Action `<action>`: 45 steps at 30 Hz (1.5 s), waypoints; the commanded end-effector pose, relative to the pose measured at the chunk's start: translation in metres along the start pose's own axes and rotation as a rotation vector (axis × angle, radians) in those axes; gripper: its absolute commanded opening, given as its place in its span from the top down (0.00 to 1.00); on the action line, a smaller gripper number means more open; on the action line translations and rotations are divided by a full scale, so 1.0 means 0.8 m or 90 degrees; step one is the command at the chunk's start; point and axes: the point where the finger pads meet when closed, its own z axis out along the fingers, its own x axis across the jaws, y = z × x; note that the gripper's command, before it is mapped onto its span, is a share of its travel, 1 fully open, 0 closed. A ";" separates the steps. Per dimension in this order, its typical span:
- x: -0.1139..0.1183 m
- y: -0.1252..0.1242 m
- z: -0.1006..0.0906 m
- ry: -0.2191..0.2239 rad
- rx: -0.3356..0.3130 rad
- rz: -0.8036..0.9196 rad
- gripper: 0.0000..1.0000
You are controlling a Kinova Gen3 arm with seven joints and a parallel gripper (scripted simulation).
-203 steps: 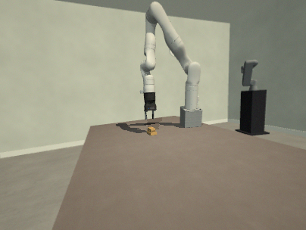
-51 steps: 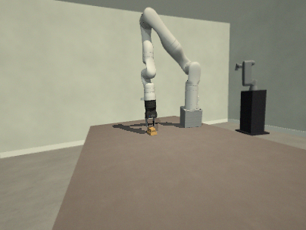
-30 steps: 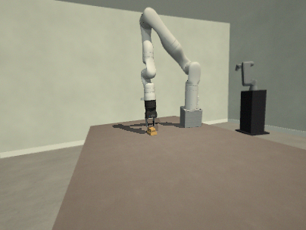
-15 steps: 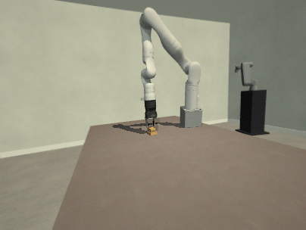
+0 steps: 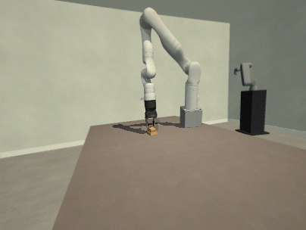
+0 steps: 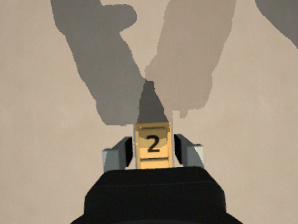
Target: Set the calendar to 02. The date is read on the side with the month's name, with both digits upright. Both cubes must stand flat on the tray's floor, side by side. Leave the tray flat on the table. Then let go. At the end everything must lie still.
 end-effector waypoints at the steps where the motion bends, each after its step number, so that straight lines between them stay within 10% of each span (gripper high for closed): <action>1: -0.001 -0.003 0.000 0.000 0.001 0.002 0.10; 45: -0.005 -0.002 0.008 -0.005 0.001 0.001 0.10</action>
